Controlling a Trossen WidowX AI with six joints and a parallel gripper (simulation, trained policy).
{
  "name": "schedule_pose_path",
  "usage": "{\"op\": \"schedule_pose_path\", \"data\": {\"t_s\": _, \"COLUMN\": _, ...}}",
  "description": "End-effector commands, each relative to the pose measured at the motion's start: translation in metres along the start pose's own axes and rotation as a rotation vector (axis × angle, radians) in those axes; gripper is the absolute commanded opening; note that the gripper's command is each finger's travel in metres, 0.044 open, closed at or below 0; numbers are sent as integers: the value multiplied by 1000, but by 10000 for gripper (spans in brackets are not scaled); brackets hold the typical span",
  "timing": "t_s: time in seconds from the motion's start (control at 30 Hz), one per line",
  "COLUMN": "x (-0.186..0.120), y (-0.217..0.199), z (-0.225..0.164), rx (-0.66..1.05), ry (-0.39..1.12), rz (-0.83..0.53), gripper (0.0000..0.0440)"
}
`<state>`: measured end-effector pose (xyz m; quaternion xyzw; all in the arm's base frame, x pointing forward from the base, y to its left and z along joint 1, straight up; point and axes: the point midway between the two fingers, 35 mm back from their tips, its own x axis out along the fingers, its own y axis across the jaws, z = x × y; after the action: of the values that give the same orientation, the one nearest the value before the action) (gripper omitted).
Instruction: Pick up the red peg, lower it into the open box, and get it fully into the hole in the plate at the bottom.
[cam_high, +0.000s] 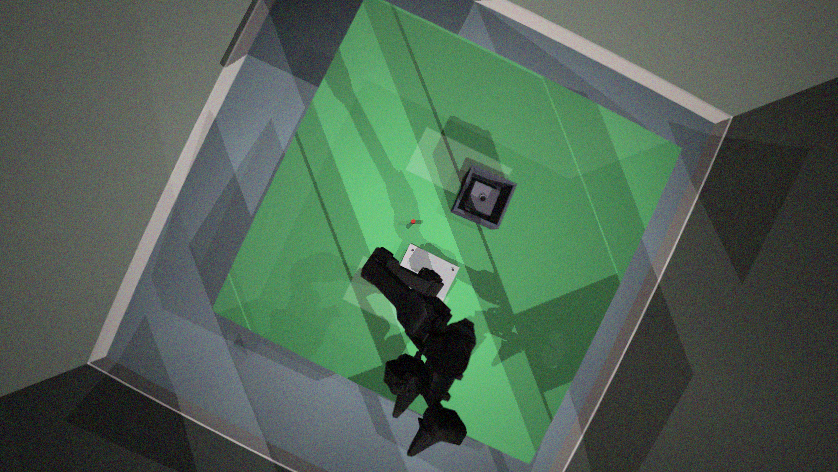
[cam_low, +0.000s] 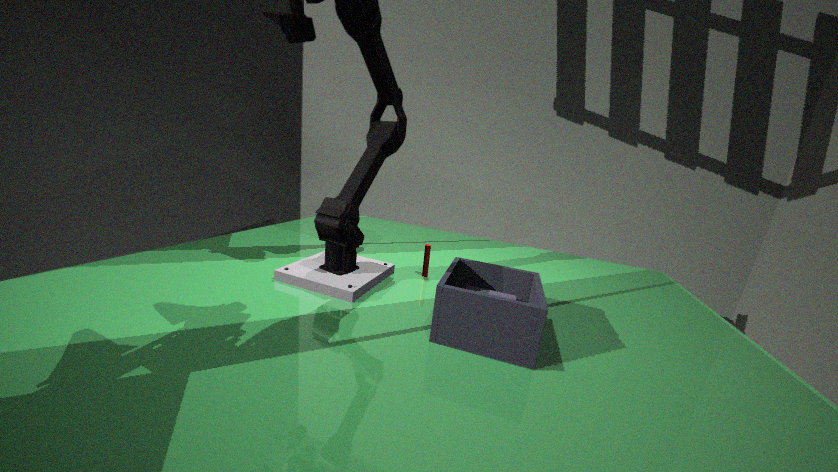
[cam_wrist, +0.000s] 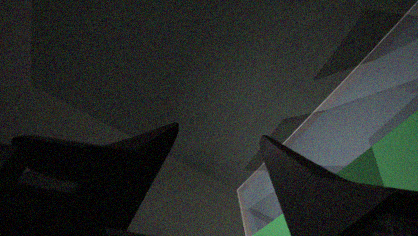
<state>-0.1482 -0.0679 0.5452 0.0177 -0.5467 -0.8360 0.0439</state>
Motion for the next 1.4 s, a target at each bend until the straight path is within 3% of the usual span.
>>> {"op": "schedule_pose_path", "data": {"t_s": 0.0, "x": 0, "y": 1, "z": -2, "rx": -4, "ry": 13, "rz": 9, "gripper": 426}}
{"op": "schedule_pose_path", "data": {"t_s": 0.57, "x": -40, "y": -8, "z": -108, "rx": -278, "ry": 450, "rz": 242, "gripper": 440}}
{"op": "schedule_pose_path", "data": {"t_s": 0.97, "x": -95, "y": -35, "z": -166, "rx": -500, "ry": 758, "rz": 417, "gripper": 440}}
{"op": "schedule_pose_path", "data": {"t_s": 1.37, "x": -160, "y": -77, "z": -201, "rx": -715, "ry": 1059, "rz": 609, "gripper": 440}}
